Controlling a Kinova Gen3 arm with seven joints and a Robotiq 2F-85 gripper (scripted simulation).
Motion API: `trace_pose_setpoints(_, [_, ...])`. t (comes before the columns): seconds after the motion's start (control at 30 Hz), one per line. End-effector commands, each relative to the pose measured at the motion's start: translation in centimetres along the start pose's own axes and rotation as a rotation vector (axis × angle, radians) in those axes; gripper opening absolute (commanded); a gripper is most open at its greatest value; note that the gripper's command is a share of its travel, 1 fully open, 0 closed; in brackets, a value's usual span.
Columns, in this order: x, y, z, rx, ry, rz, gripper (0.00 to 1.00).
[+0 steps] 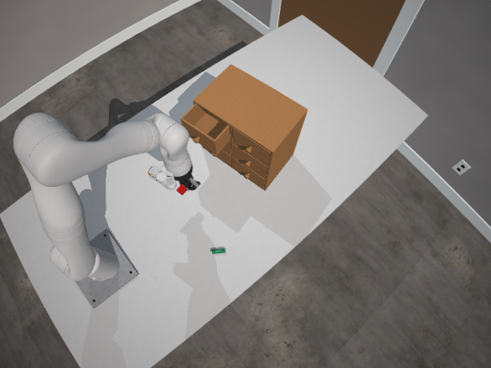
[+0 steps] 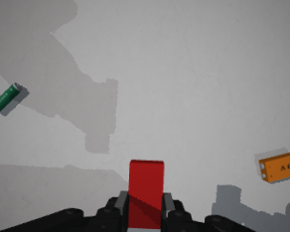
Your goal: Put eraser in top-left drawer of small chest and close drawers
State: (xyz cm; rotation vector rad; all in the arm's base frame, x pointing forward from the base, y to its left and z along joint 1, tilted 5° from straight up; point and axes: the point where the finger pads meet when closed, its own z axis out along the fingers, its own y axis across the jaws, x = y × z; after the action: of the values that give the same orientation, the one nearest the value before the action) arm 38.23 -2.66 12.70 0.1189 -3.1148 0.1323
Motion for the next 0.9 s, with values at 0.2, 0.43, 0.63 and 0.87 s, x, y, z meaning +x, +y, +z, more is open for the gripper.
trace_pose_setpoints(0.2, [-0.3, -0.1, -4.2, 0.004, -0.012, -0.007, 0.19])
trace_pose_setpoints(0.43, [-0.2, -0.1, -6.7, 0.005, -0.012, -0.007, 0.19])
trace_pose_setpoints(0.63, [-0.2, -0.2, -9.8, 0.005, -0.012, -0.007, 0.19])
trace_pose_setpoints(0.87, [-0.1, -0.2, -12.3, 0.005, -0.012, -0.006, 0.19])
